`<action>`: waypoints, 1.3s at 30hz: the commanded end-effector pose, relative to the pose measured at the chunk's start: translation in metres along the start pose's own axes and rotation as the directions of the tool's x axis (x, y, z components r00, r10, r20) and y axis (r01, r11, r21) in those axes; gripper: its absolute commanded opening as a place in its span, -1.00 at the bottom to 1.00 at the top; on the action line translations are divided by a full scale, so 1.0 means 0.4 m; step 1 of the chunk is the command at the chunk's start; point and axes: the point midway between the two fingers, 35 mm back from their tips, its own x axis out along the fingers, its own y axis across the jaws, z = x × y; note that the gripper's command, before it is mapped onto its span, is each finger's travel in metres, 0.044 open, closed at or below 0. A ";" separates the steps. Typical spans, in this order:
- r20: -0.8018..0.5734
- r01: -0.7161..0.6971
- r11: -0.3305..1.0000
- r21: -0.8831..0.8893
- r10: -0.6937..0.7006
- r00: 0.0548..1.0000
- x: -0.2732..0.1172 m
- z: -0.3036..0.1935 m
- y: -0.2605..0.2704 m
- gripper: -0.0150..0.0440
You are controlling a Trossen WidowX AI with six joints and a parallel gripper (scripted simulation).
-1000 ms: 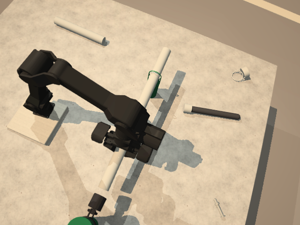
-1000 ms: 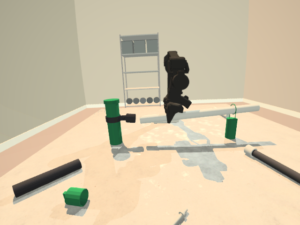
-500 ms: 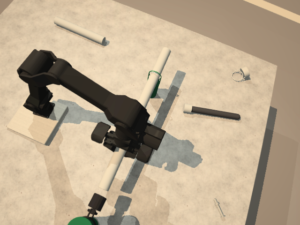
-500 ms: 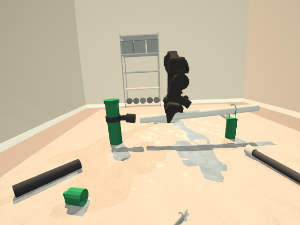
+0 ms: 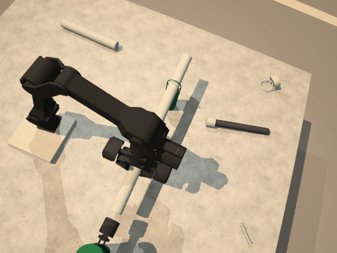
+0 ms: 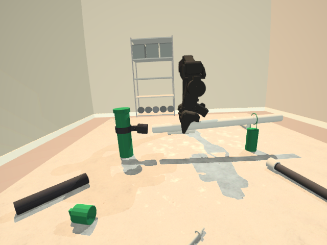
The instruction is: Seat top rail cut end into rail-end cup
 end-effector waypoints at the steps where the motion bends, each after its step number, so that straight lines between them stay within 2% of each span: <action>1: -0.007 0.013 1.000 0.002 -0.013 1.000 -0.014 -0.013 -0.009 -0.49; 39: 0.002 -0.004 1.000 -0.005 0.004 1.000 0.007 -0.060 -0.004 -0.49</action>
